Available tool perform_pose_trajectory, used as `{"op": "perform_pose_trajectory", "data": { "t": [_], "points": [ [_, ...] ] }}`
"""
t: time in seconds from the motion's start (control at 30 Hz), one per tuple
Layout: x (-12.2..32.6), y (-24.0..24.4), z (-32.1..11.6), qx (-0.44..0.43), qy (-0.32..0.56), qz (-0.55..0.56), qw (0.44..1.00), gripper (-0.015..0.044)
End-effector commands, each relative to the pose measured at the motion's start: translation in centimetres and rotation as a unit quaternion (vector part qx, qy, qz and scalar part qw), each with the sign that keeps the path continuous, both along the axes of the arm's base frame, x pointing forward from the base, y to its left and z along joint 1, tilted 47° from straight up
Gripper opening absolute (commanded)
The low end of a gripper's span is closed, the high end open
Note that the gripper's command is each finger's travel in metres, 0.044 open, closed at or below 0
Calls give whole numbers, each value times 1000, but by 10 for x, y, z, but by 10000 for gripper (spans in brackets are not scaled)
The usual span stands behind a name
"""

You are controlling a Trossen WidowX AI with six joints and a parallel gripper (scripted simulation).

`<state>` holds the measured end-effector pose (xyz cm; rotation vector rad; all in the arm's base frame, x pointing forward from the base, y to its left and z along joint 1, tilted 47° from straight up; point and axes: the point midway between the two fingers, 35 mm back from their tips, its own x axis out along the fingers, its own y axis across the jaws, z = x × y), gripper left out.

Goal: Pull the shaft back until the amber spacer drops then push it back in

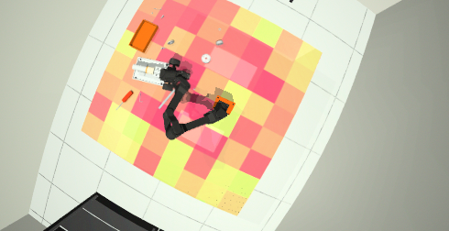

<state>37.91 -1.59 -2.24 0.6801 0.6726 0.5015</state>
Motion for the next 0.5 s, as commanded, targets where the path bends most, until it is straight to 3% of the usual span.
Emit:
{"op": "perform_pose_trajectory", "data": {
  "t": [0.0, 0.47],
  "points": [
    [-1, 0, 0, 0, -1, 1, 1000, 0],
    [-2, 0, 0, 0, -1, 1, 1000, 0]
  ]
}}
